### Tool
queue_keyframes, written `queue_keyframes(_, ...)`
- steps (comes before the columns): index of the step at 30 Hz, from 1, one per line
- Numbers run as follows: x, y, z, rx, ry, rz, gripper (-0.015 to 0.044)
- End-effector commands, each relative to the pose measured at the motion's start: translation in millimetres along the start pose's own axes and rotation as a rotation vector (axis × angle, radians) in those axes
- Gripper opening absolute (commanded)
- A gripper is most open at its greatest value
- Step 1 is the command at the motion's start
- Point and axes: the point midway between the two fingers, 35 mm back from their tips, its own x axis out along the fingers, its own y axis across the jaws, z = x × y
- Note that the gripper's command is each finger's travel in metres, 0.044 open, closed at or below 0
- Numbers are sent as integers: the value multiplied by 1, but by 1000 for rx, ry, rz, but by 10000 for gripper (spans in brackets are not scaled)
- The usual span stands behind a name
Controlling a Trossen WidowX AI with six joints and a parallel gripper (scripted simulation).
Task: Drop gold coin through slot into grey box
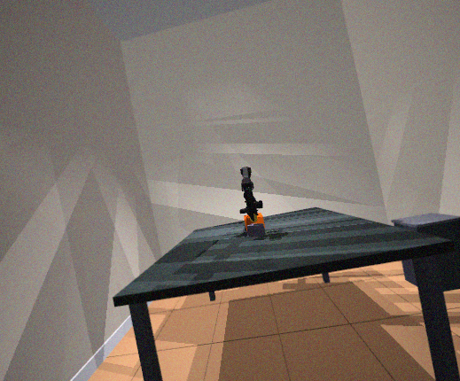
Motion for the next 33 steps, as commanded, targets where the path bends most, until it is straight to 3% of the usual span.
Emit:
queue_keyframes(1, 3, 0, 0, 5, 0, -1, 0)
queue_keyframes(22, 14, 0, 0, 5, 0, -1, 0)
queue_keyframes(28, 12, 0, 0, 0, 0, 0, 157)
queue_keyframes(33, 12, 0, 0, 0, 0, 0, 161)
